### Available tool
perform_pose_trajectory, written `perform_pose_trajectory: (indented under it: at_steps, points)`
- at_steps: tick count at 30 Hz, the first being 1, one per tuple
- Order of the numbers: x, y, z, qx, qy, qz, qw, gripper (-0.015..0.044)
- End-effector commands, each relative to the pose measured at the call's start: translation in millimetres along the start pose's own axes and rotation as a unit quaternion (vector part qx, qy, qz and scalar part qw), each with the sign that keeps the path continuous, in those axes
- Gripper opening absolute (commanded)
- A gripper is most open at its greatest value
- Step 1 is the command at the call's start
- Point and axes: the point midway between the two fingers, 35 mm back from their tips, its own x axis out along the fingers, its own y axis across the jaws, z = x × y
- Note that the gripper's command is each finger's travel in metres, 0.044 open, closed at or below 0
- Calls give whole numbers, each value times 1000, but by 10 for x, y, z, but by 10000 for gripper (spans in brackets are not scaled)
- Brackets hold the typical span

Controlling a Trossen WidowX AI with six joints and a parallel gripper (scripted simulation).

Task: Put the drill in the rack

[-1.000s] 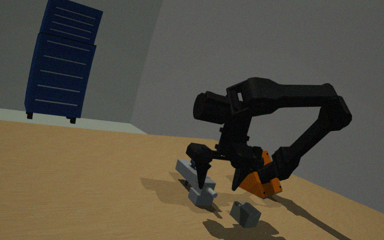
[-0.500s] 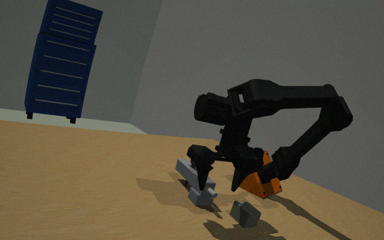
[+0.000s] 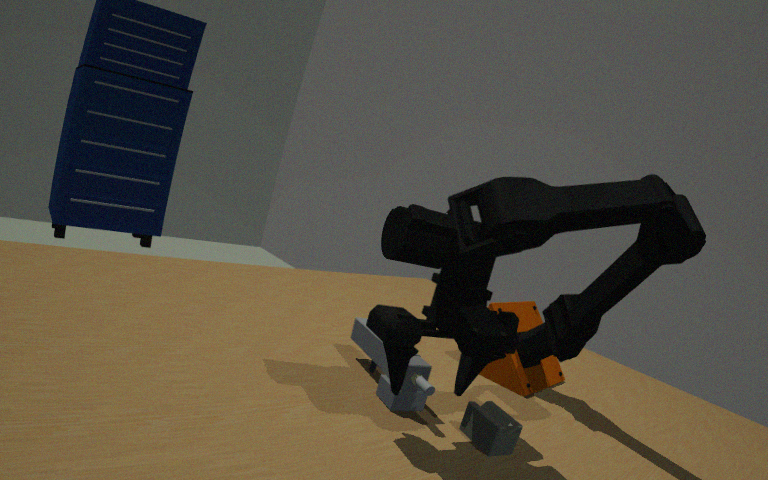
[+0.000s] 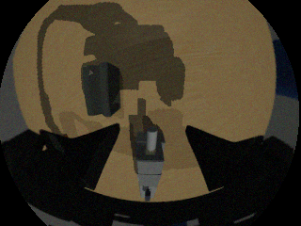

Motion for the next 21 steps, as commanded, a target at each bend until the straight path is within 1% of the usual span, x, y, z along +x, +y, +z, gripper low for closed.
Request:
perform_pose_trajectory:
  at_steps: [1, 17, 21]
  points:
    - [66, 6, -19, 4, -2, 2, 1000, 440]
    - [288, 19, -76, 4, -3, 3, 1000, 440]
    - [255, 12, -66, 0, -1, 1, 1000, 335]
